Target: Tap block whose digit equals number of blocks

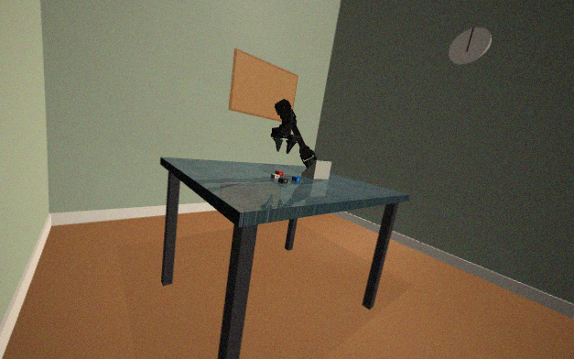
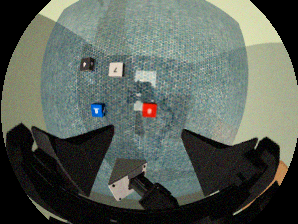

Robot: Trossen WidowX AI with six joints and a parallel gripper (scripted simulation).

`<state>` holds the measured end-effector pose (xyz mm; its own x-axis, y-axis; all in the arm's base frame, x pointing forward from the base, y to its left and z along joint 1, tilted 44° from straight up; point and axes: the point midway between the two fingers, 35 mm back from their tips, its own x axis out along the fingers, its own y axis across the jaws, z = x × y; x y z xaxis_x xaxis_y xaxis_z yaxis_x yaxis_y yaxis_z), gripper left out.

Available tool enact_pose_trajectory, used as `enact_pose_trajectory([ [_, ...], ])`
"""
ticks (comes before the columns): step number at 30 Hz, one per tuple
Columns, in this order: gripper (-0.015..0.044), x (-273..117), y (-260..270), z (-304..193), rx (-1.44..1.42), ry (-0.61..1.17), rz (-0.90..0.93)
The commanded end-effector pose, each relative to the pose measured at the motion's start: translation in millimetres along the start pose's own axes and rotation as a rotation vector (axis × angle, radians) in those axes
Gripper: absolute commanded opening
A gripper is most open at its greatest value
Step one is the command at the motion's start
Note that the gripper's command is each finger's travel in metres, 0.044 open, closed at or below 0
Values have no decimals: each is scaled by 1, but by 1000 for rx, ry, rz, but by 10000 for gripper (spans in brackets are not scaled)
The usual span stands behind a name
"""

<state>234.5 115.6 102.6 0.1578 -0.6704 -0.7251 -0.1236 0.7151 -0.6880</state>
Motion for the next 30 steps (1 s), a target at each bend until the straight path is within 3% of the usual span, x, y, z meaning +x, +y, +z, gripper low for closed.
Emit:
enact_pose_trajectory([
  [1, 400, 1, 0, -2, -10, 8, 0],
  [12, 400, 1, 3, -1, -10, 8, 1],
  [20, 400, 0, 118, -10, -9, 7, 7],
  [30, 400, 0, 121, -11, -9, 7, 7],
])
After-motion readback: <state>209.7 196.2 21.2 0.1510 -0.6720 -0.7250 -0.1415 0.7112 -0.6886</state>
